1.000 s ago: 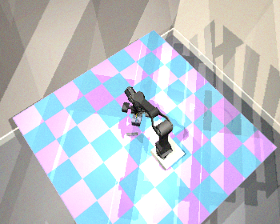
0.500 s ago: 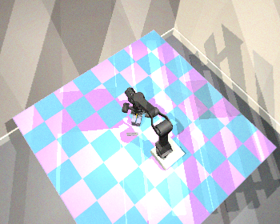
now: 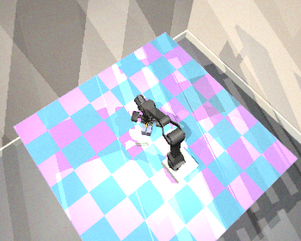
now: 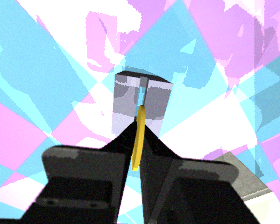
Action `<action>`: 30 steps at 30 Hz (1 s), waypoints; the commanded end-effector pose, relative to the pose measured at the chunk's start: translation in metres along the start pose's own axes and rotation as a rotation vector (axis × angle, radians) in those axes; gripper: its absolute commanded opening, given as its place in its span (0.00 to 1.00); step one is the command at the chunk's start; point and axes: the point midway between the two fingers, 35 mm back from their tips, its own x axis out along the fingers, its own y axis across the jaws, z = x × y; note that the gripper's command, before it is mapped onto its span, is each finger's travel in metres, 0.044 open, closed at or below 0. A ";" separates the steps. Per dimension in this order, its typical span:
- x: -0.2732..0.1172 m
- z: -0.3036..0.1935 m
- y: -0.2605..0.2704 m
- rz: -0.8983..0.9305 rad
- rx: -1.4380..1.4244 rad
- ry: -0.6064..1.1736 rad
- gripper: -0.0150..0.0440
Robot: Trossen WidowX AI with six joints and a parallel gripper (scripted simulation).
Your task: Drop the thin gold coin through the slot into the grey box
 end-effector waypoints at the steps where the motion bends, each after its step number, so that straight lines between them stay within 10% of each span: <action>1: 0.003 0.000 0.000 -0.001 0.001 0.001 0.25; 9: 0.002 0.000 0.000 0.000 0.000 0.000 0.52; 18: 0.002 0.000 0.000 0.000 0.000 0.000 0.53; 30: -0.061 -0.003 -0.003 -0.002 0.001 0.002 1.00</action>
